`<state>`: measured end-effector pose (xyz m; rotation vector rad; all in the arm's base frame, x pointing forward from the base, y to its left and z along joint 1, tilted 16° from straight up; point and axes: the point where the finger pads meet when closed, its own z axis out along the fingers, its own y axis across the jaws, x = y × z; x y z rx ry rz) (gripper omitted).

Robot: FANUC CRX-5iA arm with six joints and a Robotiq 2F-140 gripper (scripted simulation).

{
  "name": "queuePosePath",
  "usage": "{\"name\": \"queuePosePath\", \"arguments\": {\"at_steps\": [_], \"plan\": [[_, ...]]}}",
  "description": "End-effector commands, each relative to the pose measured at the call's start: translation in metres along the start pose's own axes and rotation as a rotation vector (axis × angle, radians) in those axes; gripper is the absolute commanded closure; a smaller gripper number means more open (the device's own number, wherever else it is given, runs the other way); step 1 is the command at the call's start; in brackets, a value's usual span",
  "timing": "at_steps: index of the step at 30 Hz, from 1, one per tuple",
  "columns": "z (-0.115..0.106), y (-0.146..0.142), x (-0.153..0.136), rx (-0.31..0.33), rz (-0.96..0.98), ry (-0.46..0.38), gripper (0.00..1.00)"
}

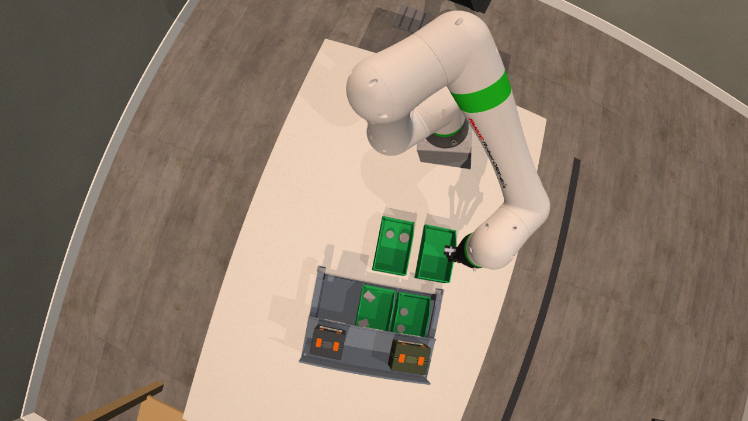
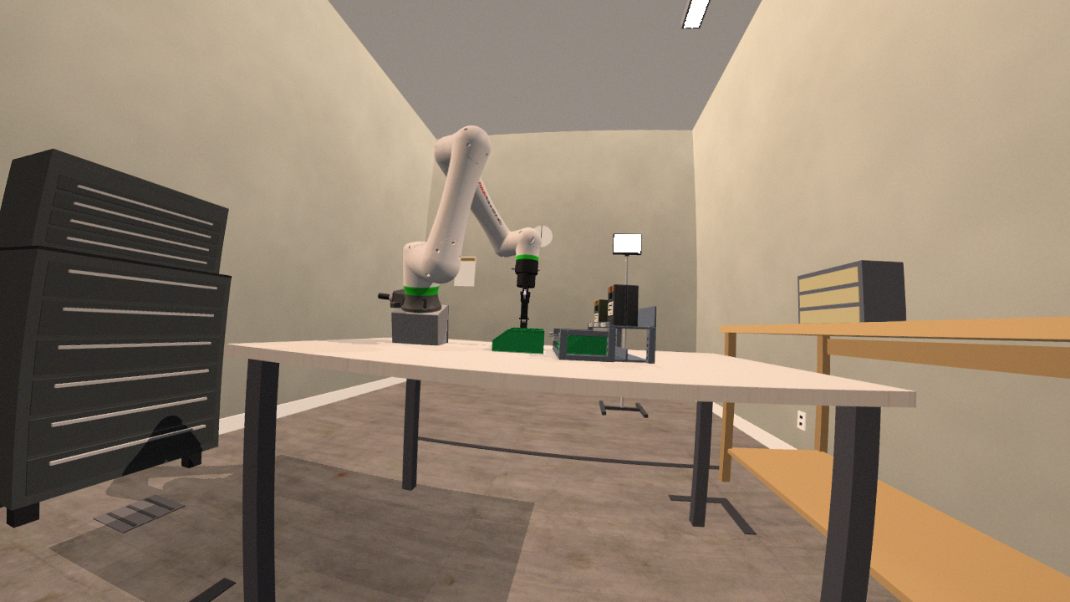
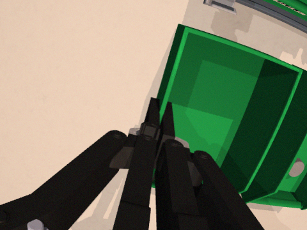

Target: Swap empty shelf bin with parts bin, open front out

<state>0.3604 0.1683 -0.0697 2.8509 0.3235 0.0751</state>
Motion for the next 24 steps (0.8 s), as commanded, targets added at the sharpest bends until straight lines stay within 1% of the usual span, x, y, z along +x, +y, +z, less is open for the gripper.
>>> {"name": "queuePosePath", "arguments": {"at_steps": [1, 22, 23, 24], "plan": [[0.0002, -0.0003, 0.0006, 0.001, 0.000, 0.001, 0.90], [0.0035, -0.0004, 0.0006, 0.001, 0.000, 0.001, 0.90], [0.0035, -0.0004, 0.0006, 0.001, 0.000, 0.001, 0.76], [0.0035, -0.0004, 0.0006, 0.001, 0.000, 0.001, 0.76]]}}
